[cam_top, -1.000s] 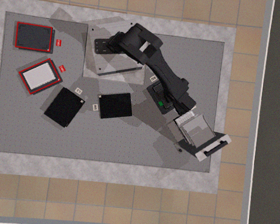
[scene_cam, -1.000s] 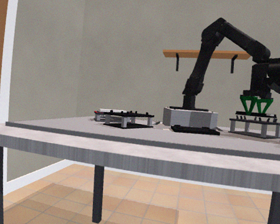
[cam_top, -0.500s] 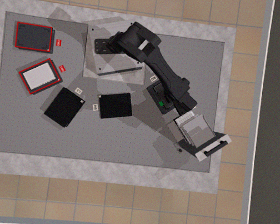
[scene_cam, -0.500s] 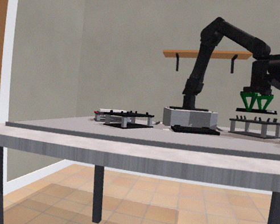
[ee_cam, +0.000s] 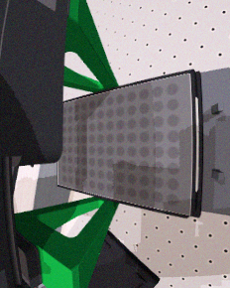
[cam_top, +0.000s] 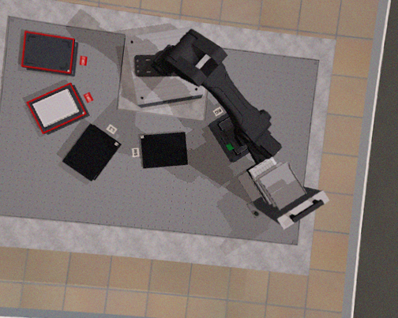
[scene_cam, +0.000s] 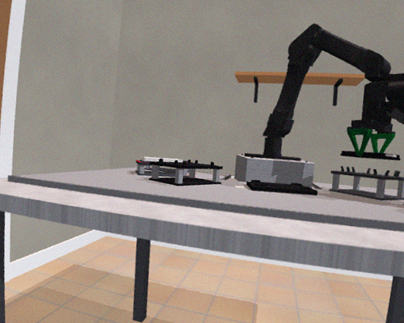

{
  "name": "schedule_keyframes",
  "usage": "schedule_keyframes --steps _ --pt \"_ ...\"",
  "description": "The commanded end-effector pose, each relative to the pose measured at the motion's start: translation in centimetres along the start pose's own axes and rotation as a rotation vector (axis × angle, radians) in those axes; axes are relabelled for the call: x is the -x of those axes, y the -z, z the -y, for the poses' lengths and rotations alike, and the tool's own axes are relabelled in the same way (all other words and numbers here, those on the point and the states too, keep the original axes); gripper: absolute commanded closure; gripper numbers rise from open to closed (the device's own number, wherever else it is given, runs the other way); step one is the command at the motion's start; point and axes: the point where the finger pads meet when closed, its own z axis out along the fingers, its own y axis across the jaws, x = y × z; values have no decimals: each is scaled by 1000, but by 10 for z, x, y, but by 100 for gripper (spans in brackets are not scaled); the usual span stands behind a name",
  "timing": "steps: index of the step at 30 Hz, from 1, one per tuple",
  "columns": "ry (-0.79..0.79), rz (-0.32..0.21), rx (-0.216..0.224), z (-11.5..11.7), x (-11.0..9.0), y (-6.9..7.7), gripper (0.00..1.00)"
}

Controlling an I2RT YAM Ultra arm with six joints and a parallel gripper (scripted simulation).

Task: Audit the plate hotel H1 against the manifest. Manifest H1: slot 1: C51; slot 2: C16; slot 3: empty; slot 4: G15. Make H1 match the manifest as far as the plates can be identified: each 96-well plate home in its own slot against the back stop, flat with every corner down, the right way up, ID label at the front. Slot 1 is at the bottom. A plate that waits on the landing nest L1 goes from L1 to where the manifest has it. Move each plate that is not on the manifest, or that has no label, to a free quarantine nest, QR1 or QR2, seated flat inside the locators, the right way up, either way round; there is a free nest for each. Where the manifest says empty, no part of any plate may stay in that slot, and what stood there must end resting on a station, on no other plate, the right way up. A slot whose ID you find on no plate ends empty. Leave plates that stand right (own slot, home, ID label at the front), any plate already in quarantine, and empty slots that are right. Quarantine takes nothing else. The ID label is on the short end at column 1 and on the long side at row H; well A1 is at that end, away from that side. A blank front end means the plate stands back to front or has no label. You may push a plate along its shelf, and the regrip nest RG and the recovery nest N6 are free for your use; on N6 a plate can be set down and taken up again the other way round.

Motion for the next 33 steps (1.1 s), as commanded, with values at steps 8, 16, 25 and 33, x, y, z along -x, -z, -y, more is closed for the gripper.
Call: schedule_keyframes --steps 8,16,25,33 --pt "0 32 10 -2 5 20 14" --pt "0 32 10 -2 4 28 14" --pt "0 32 10 -2 4 28 14" --pt "0 32 10 -2 4 42 14"
